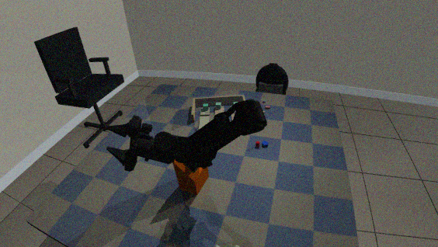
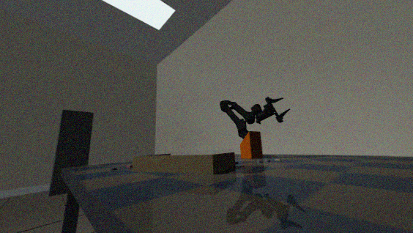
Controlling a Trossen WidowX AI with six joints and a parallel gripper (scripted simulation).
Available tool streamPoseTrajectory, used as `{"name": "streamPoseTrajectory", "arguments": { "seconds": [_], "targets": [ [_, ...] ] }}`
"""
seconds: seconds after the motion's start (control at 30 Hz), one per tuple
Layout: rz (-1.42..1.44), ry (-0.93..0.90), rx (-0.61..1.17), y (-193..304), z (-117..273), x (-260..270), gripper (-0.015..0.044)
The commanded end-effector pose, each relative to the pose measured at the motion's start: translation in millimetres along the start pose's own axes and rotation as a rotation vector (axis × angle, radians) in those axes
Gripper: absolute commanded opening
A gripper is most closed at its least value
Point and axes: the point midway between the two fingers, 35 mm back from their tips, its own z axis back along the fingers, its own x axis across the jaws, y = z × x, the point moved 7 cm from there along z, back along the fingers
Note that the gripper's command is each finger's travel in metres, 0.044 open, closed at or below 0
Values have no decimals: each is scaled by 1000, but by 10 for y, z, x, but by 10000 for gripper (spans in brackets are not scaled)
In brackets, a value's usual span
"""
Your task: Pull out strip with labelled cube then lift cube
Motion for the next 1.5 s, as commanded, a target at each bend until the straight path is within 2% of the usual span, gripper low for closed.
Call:
{"name": "streamPoseTrajectory", "arguments": {
  "seconds": [0.0,0.13,0.37,0.57,0.9,1.2,1.47],
  "targets": [
    [4,-1,-5,-9,-4,4,400],
    [87,-17,-121,-221,-96,102,400],
    [385,48,-529,-1047,-228,409,400],
    [614,239,-803,-1692,-126,576,400],
    [804,674,-1095,-2578,348,687,400],
    [875,1219,-1164,-3235,1058,673,400],
    [863,1719,-989,-3565,1750,566,400]
  ]
}}
